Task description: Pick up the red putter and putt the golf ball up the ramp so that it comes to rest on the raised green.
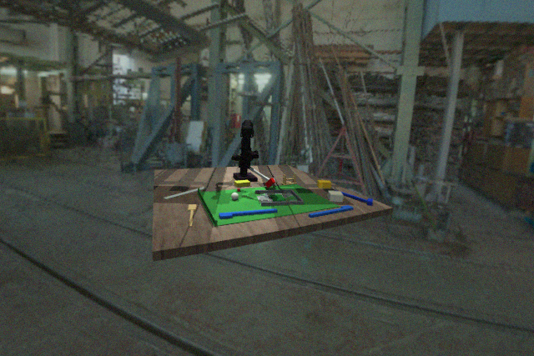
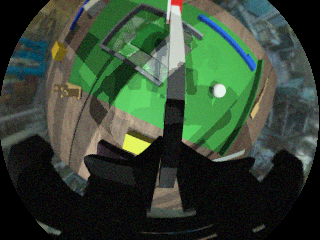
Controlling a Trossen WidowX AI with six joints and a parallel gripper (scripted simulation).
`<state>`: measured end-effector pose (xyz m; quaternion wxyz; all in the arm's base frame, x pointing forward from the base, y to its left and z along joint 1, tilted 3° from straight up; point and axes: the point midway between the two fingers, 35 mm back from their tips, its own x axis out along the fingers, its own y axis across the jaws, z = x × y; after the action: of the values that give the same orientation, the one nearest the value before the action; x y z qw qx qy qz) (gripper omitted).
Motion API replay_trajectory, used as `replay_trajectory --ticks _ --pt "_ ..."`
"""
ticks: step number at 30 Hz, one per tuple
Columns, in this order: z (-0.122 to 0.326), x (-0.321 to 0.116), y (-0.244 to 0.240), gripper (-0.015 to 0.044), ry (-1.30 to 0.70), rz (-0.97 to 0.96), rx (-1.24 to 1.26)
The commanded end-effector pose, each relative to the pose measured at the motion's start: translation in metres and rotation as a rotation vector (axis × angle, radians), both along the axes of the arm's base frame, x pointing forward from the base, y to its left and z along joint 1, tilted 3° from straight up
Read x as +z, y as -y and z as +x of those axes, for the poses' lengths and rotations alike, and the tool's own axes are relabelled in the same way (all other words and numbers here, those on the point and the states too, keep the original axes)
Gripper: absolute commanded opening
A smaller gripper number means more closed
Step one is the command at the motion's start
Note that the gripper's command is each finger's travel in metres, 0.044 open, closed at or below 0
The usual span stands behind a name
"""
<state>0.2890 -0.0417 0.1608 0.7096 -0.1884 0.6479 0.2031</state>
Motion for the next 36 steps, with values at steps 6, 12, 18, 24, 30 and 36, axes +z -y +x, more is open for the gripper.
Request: replay_trajectory --ticks 6,12,18,24,30,36 --pt "-0.009 -0.003 0.043 0.0000 -0.009 0.006 -0.194" --pt "-0.019 -0.004 0.071 0.0000 -0.018 0.009 -0.325" --pt "-0.032 -0.006 0.098 0.0000 -0.027 0.014 -0.456" --pt "-0.048 -0.007 0.123 0.0000 -0.035 0.018 -0.582" --pt "-0.049 -0.011 0.126 0.0000 -0.036 0.019 -0.596" --pt "-0.047 -0.033 0.126 0.0000 -0.036 0.019 -0.596"
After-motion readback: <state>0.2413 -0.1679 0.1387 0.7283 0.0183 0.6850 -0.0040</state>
